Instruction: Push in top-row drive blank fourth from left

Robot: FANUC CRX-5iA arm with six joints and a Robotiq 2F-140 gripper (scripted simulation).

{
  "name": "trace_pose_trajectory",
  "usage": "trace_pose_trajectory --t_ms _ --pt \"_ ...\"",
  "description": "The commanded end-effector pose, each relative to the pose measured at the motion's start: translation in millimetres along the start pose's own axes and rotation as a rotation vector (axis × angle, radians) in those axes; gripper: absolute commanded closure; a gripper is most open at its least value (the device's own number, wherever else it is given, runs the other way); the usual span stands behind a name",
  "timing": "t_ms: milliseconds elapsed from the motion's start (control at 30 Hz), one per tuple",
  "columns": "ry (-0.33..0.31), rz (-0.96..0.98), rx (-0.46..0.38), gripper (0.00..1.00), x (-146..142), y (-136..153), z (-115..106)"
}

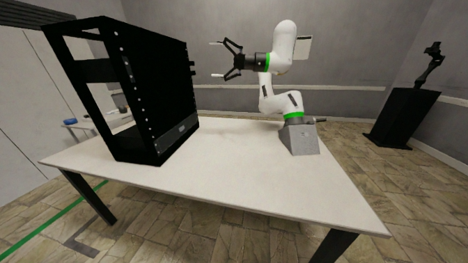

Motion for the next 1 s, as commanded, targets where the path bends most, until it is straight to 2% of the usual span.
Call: trace_pose_trajectory --t_ms 0,233,967 --pt "-0.019 0.025 -0.019 0.00 -6.9 5.7 -3.7" --pt "-0.055 0.070 -0.054 0.00 -21.2 15.6 -10.7" --pt "-0.100 0.127 -0.101 0.00 -39.7 28.2 -20.7"
Point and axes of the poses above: the point where the finger pads meet when closed, its own z axis out along the fingers, its own x axis across the jaws, y = z × x, the point moved 8 cm from there along -z, back along the fingers, and after that the axes turned 15 degrees about -z, right-handed, at the moved point
